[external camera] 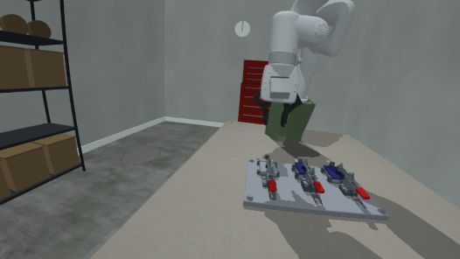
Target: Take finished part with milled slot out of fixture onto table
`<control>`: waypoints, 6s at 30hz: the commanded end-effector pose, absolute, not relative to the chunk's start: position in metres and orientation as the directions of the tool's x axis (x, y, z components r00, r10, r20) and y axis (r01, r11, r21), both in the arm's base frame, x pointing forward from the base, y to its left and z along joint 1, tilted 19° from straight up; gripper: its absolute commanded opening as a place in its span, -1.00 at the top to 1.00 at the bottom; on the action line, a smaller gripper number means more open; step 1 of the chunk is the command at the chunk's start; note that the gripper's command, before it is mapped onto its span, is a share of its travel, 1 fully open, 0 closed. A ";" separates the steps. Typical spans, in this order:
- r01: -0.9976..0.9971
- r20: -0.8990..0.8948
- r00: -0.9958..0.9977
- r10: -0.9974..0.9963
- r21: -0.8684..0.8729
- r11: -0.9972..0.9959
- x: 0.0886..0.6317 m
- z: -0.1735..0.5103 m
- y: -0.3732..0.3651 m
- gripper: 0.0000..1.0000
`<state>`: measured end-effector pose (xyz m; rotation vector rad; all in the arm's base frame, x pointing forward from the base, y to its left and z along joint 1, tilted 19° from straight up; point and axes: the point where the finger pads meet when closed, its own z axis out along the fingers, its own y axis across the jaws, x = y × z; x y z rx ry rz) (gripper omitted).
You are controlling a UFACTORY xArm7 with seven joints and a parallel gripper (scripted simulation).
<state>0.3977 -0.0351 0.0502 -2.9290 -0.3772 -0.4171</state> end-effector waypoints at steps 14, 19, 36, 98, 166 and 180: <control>0.269 0.298 0.928 0.224 -0.118 -0.956 0.411 0.027 -0.030 0.05; 0.269 0.298 0.928 0.224 -0.118 -0.956 0.424 0.031 -0.027 0.05; 0.269 0.298 0.928 0.224 -0.118 -0.956 0.511 0.059 -0.006 0.05; 0.269 0.298 0.928 0.224 -0.118 -0.956 0.558 -0.006 0.015 0.05; 0.269 0.298 0.928 0.224 -0.118 -0.956 0.567 -0.032 0.020 1.00; 0.269 0.298 0.928 0.224 -0.118 -0.956 0.567 -0.032 0.020 1.00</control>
